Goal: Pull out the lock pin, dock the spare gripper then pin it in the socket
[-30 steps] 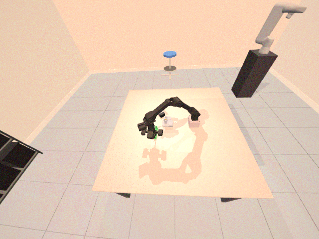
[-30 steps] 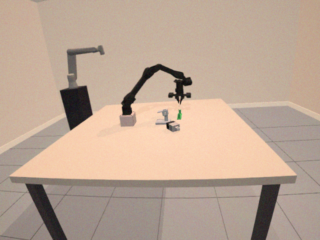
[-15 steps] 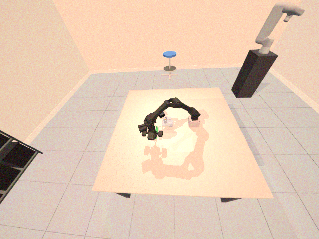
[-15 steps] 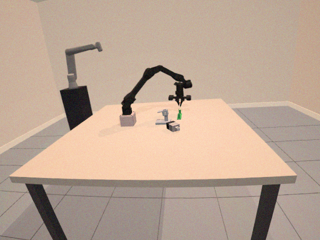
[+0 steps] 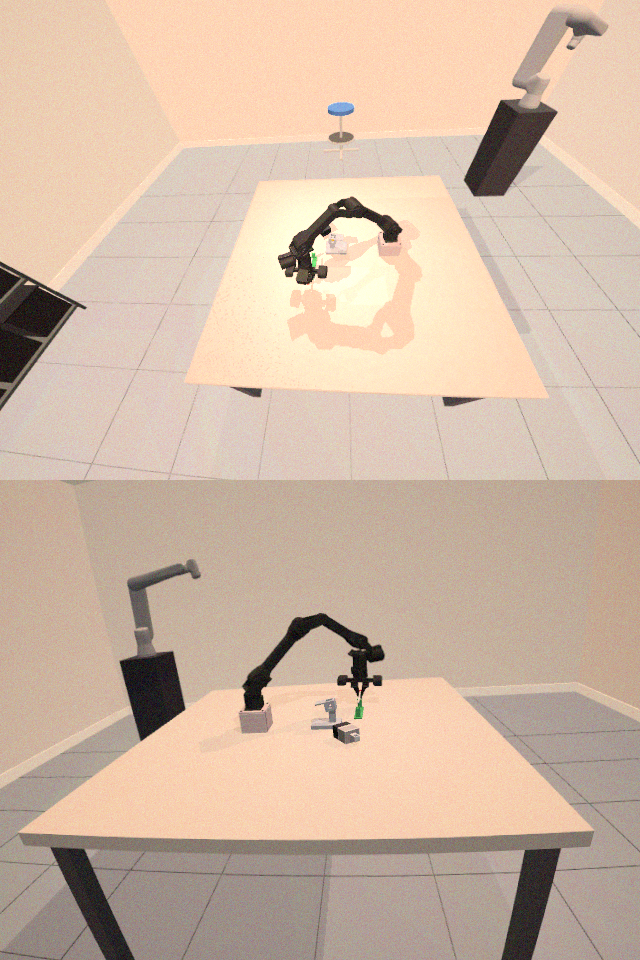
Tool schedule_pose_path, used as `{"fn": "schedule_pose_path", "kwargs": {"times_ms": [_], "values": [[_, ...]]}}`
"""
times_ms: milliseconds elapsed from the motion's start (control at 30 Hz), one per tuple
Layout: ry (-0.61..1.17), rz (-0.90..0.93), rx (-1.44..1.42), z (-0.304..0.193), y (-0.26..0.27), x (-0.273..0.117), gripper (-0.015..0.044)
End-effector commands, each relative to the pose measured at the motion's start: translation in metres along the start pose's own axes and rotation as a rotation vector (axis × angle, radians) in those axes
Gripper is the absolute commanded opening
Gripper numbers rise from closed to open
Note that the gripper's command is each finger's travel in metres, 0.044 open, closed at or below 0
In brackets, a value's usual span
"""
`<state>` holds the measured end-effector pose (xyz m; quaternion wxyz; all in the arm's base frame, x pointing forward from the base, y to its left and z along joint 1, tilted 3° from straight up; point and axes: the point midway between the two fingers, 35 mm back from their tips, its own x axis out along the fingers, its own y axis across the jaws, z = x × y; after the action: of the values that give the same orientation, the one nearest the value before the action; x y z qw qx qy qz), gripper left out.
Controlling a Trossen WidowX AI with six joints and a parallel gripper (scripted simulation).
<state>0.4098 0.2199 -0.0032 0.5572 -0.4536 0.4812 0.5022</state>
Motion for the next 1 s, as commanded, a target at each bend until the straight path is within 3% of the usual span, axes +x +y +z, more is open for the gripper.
{"fn": "schedule_pose_path", "kwargs": {"times_ms": [0,533,800,967], "values": [[0.0,0.001,-0.004,-0.0014,0.0003,0.0067,0.0],[0.0,0.001,-0.004,-0.0015,0.0002,0.0076,0.0],[0.001,0.002,0.0,-0.0016,0.0005,0.0073,0.02],[0.001,0.002,0.0,-0.0012,0.0007,0.0047,0.02]]}}
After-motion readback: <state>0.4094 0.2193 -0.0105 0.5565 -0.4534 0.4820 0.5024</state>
